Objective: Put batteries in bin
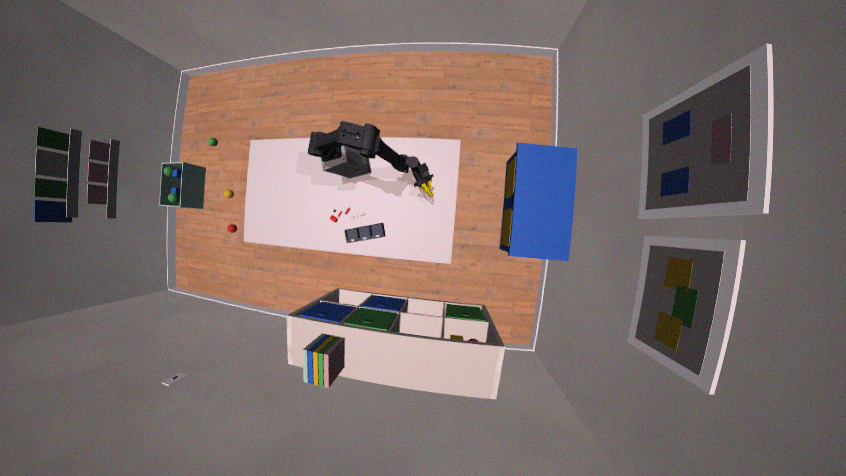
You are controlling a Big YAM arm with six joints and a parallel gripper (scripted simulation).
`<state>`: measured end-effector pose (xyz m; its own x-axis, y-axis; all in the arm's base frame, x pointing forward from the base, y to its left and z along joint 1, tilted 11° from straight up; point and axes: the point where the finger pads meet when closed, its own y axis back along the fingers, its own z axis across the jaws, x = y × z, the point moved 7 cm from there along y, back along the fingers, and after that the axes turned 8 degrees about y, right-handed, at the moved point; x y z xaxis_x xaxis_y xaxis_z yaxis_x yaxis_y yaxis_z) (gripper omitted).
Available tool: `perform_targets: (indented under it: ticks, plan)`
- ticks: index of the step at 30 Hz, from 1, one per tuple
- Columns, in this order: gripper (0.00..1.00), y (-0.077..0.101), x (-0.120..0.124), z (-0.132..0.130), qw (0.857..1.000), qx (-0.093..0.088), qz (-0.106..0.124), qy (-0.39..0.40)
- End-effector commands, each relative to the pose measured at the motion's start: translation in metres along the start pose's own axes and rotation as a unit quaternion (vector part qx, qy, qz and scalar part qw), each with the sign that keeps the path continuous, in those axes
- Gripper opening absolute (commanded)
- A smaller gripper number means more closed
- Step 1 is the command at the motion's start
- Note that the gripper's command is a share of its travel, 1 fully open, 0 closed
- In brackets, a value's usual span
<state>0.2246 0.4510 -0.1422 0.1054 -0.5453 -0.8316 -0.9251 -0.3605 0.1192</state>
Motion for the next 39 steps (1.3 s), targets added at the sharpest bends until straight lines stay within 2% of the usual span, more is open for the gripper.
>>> perform_targets:
  ticks: [1,4,5,6,8,9,10,11,12,14,16,17,20,21,24,25,28,29,30,33,34,35,37,38,39]
  plan:
    - [0.09,-0.014,-0.049,-0.003,0.998,0.017,-0.04,-0.046]
    - [0.09,-0.015,-0.049,-0.002,0.998,0.016,-0.037,-0.044]
    - [0.09,-0.009,-0.036,-0.016,0.999,0.014,0.003,-0.044]
    - [0.09,-0.017,-0.036,-0.021,0.999,0.02,0.011,-0.026]
    - [0.09,-0.038,-0.044,-0.025,0.999,0.021,0.002,-0.035]
    - [0.09,-0.041,-0.045,-0.026,0.999,0.022,0.0,-0.036]
    - [0.09,-0.039,-0.035,-0.026,0.999,0.019,0.006,-0.029]
    - [0.09,-0.033,-0.014,-0.024,1.0,0.013,0.019,-0.013]
    - [0.09,-0.04,-0.035,-0.038,0.999,0.023,0.034,-0.017]
    - [0.09,-0.051,-0.032,-0.05,0.999,0.02,0.036,-0.016]
    - [0.09,-0.051,-0.032,-0.05,0.999,0.02,0.036,-0.016]
    - [0.09,-0.056,-0.033,-0.057,0.998,0.025,0.061,-0.01]
    - [0.09,-0.07,-0.026,-0.076,0.998,0.022,0.064,-0.008]
    - [0.09,-0.075,-0.027,-0.083,0.996,0.023,0.088,-0.004]
    - [0.09,-0.086,-0.02,-0.101,0.995,0.024,0.093,-0.002]
    - [0.09,-0.09,-0.02,-0.108,0.993,0.024,0.118,0.001]
    - [0.09,-0.098,-0.012,-0.127,0.992,0.025,0.124,0.002]
    - [0.09,-0.102,-0.012,-0.134,0.989,0.025,0.148,0.003]
    - [0.09,-0.105,-0.01,-0.142,0.988,0.025,0.155,0.004]
    - [0.09,-0.107,-0.006,-0.149,0.988,0.025,0.155,0.004]
    - [0.09,-0.117,-0.013,-0.155,0.985,0.029,0.172,-0.003]
    - [0.09,-0.112,-0.003,-0.164,0.982,0.026,0.187,0.003]
    - [0.09,-0.116,0.004,-0.178,0.982,0.026,0.187,0.004]
    - [0.09,-0.118,0.005,-0.186,0.977,0.026,0.212,0.002]
    - [0.09,-0.12,0.008,-0.193,0.975,0.026,0.22,0.001]
